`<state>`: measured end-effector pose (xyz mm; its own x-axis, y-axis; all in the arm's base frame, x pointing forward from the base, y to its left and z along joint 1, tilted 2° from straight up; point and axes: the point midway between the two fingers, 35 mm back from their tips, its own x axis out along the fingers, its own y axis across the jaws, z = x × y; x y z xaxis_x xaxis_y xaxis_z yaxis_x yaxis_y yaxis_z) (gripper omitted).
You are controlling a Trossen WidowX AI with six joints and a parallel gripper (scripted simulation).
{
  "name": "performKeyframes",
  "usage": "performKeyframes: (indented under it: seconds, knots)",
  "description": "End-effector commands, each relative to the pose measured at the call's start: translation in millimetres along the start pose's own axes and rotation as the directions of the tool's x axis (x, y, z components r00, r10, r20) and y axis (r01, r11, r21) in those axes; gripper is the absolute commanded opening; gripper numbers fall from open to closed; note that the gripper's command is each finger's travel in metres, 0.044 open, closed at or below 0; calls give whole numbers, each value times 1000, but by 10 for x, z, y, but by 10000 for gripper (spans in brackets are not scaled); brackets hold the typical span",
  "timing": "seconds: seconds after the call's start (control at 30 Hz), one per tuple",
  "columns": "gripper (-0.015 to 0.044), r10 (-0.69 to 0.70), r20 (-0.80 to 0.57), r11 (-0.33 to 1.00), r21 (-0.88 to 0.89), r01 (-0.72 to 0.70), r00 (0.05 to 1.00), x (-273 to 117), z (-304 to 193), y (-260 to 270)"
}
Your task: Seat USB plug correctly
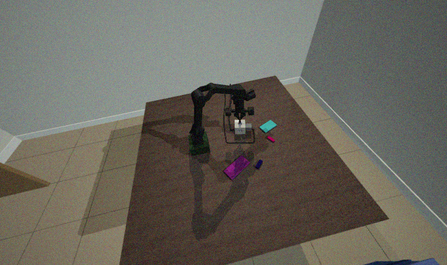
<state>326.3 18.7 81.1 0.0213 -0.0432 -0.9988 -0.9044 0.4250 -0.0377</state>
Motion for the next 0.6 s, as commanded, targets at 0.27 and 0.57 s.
performKeyframes:
  seconds: [0.27, 0.57]
  knots:
    - [0, 0, 0, 1000, 3, 0, 1000, 22, 1, -2]
    - [0, 0, 0, 1000, 3, 0, 1000, 33, 1, -2]
